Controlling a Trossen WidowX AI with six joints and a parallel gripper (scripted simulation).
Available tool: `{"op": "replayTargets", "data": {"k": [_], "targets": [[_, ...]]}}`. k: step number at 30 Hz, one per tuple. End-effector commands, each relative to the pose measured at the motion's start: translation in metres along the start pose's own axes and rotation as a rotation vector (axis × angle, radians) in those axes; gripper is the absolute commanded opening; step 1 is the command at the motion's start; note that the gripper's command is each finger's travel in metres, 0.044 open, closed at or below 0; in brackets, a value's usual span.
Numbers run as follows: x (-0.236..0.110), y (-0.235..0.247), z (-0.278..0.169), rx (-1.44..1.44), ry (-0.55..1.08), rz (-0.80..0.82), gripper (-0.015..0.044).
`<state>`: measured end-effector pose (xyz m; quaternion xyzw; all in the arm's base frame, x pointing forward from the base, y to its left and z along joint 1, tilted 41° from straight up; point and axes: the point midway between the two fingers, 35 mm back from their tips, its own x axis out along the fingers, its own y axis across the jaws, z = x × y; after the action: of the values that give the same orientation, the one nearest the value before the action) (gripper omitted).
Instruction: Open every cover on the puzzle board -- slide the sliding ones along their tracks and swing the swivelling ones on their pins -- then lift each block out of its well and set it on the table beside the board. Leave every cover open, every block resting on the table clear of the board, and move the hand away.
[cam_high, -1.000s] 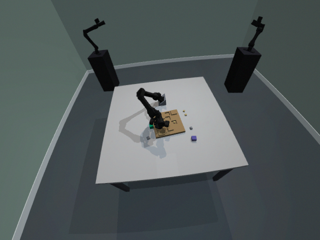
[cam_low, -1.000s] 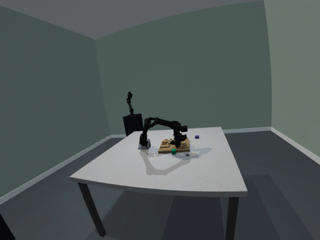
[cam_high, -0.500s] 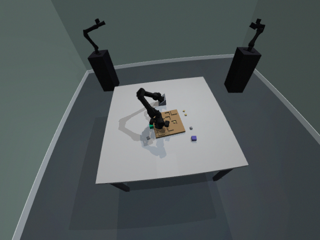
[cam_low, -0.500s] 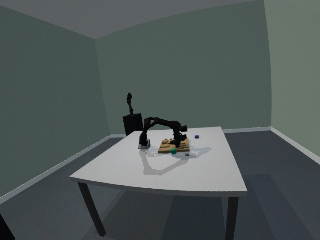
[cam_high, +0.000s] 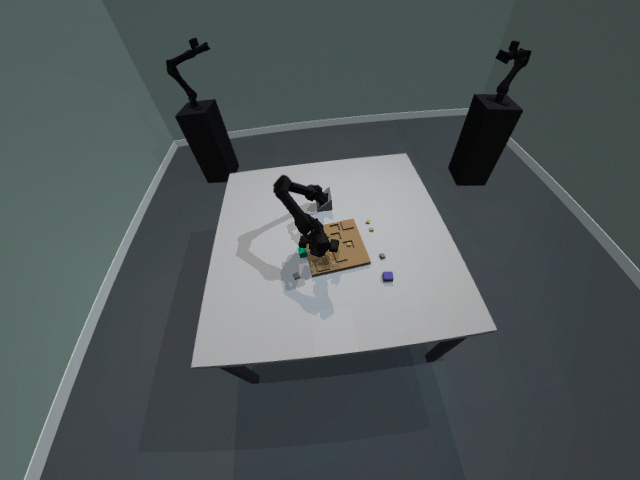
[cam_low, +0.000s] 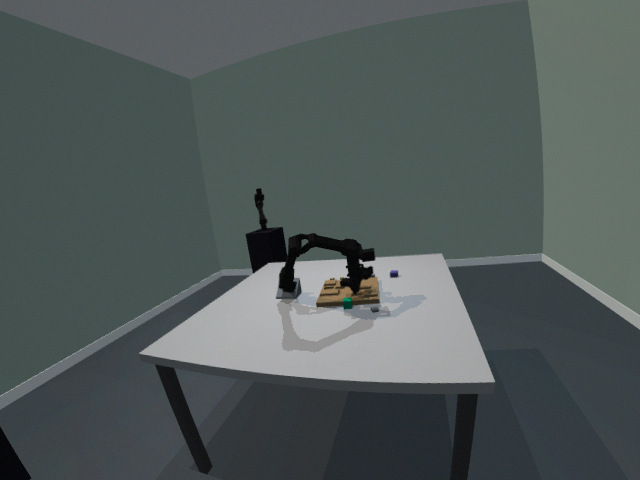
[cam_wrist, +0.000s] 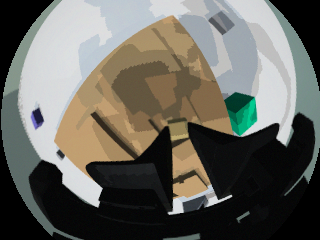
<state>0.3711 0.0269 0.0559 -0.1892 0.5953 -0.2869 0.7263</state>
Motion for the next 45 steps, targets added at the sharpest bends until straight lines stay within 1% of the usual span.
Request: {"op": "replayTargets", "data": {"k": [1, 22, 40, 45], "targets": [[-0.007, 0.0, 0.002, 0.008, -0.001, 0.005, 0.008], [-0.033, 0.0, 0.001, 0.002, 0.002, 0.001, 0.008], [-0.079, 0.0, 0.0, 0.001, 0.004, 0.002, 0.008], [-0.081, -0.01, 0.001, 0.001, 0.004, 0.004, 0.008]]}}
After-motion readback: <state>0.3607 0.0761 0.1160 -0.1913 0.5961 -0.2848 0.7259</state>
